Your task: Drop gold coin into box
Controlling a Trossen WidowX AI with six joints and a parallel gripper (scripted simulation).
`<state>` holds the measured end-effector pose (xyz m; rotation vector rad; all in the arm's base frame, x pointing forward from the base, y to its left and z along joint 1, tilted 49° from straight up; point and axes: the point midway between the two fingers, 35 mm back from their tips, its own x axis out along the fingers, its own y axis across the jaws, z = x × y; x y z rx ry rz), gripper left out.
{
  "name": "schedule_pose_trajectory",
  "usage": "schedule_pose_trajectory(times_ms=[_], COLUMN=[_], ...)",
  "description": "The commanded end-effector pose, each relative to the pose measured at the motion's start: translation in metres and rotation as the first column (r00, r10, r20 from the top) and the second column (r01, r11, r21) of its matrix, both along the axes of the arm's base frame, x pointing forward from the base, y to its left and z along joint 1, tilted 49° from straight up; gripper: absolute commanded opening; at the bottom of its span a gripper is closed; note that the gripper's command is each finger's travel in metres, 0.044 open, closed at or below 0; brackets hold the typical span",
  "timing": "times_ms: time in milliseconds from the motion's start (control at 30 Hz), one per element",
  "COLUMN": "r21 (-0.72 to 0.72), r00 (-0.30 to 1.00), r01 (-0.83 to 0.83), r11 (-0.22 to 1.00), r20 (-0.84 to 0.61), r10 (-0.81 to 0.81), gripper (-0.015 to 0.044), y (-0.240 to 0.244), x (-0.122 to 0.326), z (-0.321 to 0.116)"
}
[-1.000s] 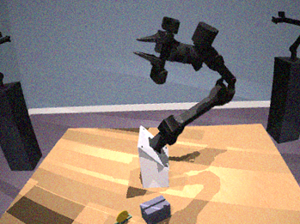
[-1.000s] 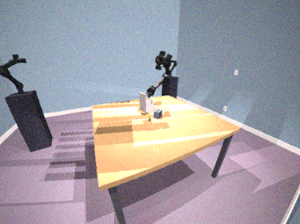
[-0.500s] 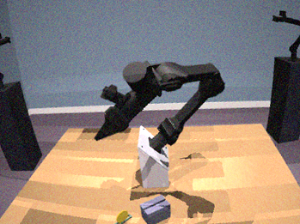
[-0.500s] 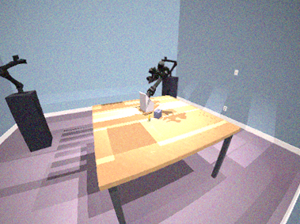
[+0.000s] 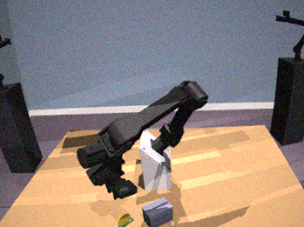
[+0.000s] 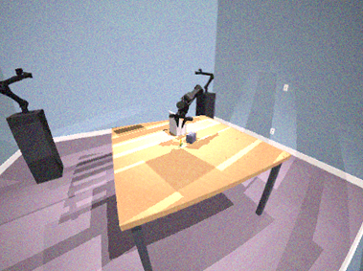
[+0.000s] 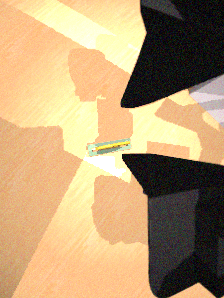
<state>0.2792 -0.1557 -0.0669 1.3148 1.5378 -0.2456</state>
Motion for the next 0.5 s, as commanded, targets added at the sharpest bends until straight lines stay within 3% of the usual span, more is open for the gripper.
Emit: schedule_pose_trajectory(times_ms=[0, 267, 467], r21=[0.150, 0.150, 0.152], r00=[0.986, 0.986, 0.986], r01=[-0.153, -0.153, -0.153], r11=[0.977, 0.977, 0.976], r20=[0.084, 0.084, 0.085], r10=[0.142, 0.142, 0.142], gripper=[0.0161, 0.0161, 0.0161], y=[0.033, 0.036, 0.063], x=[-0.003, -0.003, 0.001], z=[-0.028, -0.025, -0.048])
